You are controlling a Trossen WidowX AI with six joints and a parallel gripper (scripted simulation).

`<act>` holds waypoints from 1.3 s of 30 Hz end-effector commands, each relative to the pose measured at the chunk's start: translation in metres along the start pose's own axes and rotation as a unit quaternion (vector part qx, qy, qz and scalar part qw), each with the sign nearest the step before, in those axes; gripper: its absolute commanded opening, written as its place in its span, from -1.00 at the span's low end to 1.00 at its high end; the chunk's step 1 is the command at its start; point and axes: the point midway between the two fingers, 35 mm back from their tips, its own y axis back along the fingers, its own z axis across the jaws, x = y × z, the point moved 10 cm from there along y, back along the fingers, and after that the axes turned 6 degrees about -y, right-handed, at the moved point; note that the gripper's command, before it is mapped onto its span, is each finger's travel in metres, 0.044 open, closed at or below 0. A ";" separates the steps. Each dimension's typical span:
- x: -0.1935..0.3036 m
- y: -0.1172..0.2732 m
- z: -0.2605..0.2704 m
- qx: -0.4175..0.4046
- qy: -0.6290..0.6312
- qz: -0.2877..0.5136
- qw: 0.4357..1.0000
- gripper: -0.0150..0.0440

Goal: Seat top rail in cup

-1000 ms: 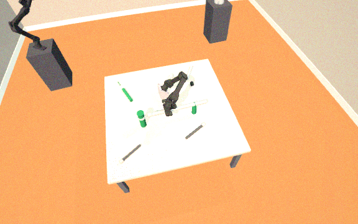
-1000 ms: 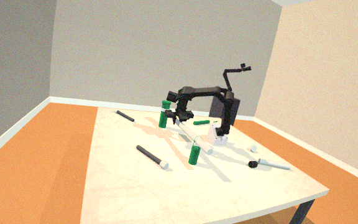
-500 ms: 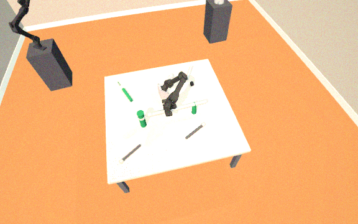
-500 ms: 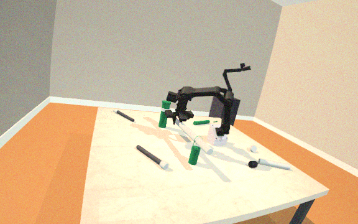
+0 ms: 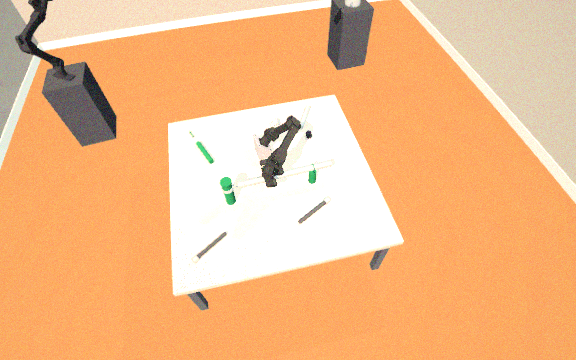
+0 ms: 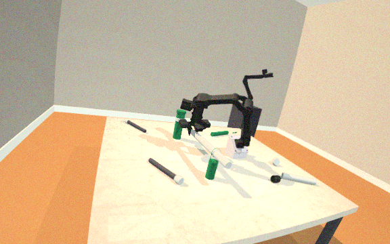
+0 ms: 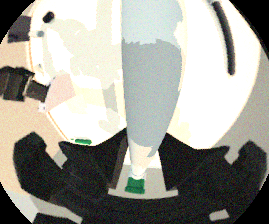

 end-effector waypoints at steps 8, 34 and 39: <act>0.017 0.008 -0.004 0.010 -0.005 0.012 1.000 -0.49; 0.039 0.002 -0.002 0.010 -0.005 0.012 1.000 -0.49; 0.030 -0.002 -0.002 0.004 -0.004 0.003 1.000 -0.49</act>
